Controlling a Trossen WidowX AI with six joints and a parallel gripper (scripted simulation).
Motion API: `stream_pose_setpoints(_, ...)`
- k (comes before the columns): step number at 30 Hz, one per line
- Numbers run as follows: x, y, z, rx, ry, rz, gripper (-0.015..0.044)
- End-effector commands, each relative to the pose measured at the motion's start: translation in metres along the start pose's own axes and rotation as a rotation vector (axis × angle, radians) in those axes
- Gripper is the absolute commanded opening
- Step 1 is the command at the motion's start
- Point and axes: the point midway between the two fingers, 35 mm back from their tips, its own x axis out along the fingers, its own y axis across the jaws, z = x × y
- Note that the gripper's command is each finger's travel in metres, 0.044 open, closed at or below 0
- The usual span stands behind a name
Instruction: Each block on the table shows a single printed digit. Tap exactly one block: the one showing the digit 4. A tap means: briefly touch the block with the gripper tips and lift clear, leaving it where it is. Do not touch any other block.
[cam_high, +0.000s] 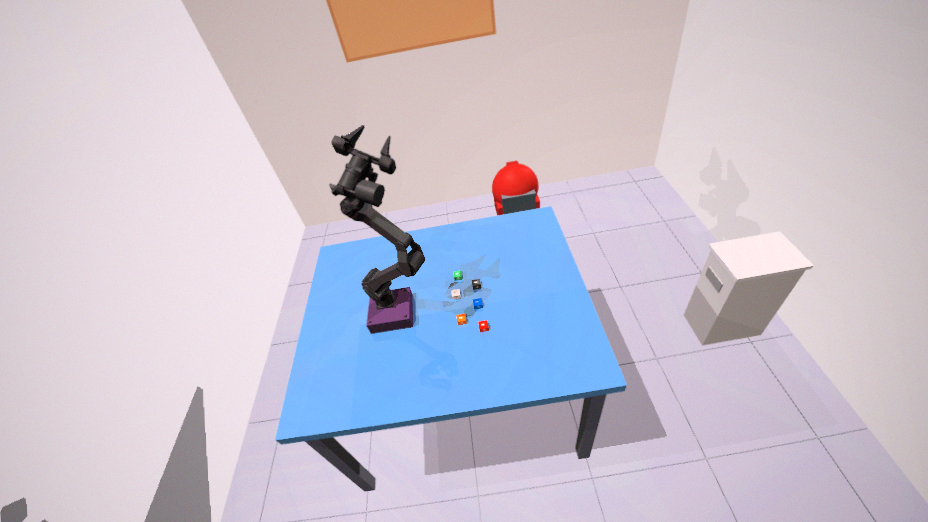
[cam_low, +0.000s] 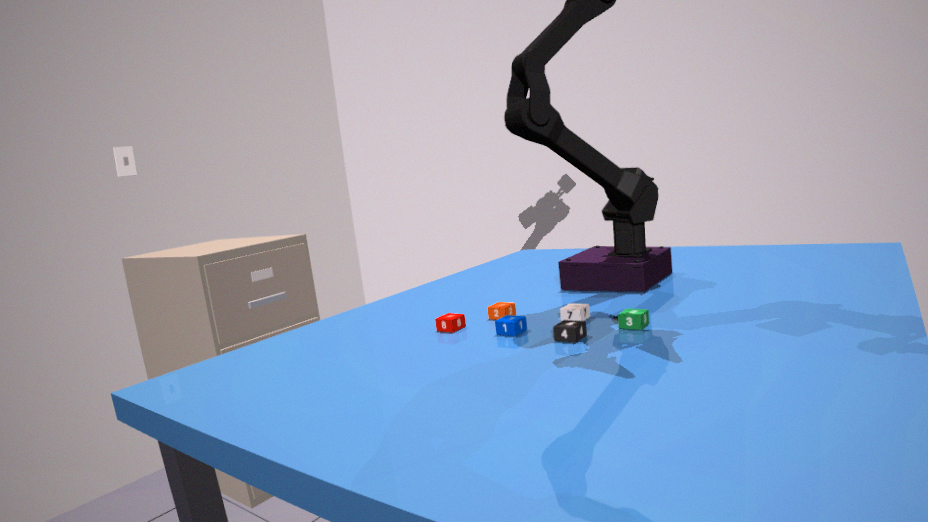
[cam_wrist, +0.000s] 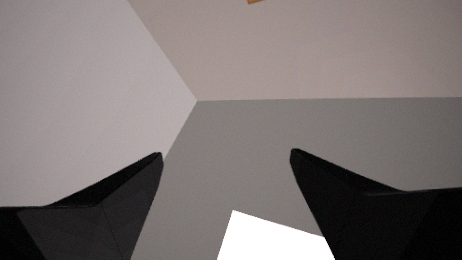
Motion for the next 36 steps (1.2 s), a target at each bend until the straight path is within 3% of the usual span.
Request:
stream_pose_setpoints(1, 0.000, -0.001, -0.001, -0.017, 0.005, 0.002, 0.0400)
stream_pose_setpoints(11, 0.012, -0.073, 0.004, -0.963, 0.155, 0.150, 0.0400)
stream_pose_setpoints(19, 0.068, -0.091, 0.060, -1.754, 0.045, 0.239, 0.0400)
stream_pose_setpoints(28, 0.143, -0.021, 0.141, -2.518, -0.367, 0.154, 0.0400)
stream_pose_setpoints(36, 0.170, 0.117, 0.195, -2.926, -0.962, -0.190, 0.0400)
